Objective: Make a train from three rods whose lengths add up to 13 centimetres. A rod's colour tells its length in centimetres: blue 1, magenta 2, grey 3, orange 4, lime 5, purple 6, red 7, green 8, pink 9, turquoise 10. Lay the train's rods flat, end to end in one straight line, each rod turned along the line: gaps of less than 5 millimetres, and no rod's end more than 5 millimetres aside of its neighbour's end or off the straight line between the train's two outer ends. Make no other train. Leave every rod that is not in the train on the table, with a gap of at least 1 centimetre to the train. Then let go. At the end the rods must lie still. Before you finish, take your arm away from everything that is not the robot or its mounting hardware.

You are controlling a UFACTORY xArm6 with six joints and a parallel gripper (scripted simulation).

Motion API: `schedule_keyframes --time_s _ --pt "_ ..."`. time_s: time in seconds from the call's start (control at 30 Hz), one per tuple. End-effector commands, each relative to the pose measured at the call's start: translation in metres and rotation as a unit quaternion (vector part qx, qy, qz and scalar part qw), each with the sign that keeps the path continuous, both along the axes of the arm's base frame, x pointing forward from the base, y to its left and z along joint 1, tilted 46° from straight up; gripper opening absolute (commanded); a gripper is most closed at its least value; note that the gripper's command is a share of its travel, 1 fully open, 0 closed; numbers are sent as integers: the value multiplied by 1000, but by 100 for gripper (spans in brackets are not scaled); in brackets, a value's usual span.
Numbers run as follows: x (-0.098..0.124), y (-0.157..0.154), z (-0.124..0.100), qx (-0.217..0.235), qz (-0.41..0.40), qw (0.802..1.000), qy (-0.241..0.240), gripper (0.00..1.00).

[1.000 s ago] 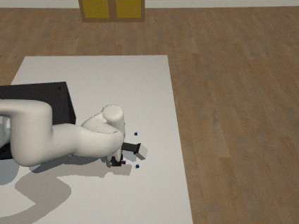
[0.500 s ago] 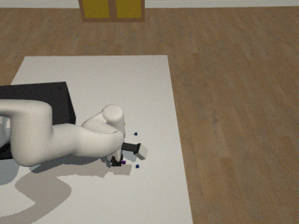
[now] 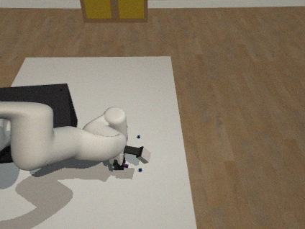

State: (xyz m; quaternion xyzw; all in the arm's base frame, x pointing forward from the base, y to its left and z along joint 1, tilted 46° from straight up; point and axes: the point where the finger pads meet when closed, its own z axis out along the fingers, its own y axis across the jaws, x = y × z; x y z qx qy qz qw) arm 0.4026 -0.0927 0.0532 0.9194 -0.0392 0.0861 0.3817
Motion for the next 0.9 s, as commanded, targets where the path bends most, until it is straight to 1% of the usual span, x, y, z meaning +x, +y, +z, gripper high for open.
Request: schedule_keyframes --time_s 0.0,0.07,0.1,0.87 --pt "1 1 1 0 1 1000 -1 24" --pt "1 1 1 0 1 1000 -1 24" --pt "1 1 1 0 1 1000 -1 4" --pt "1 1 1 0 1 1000 -1 4"
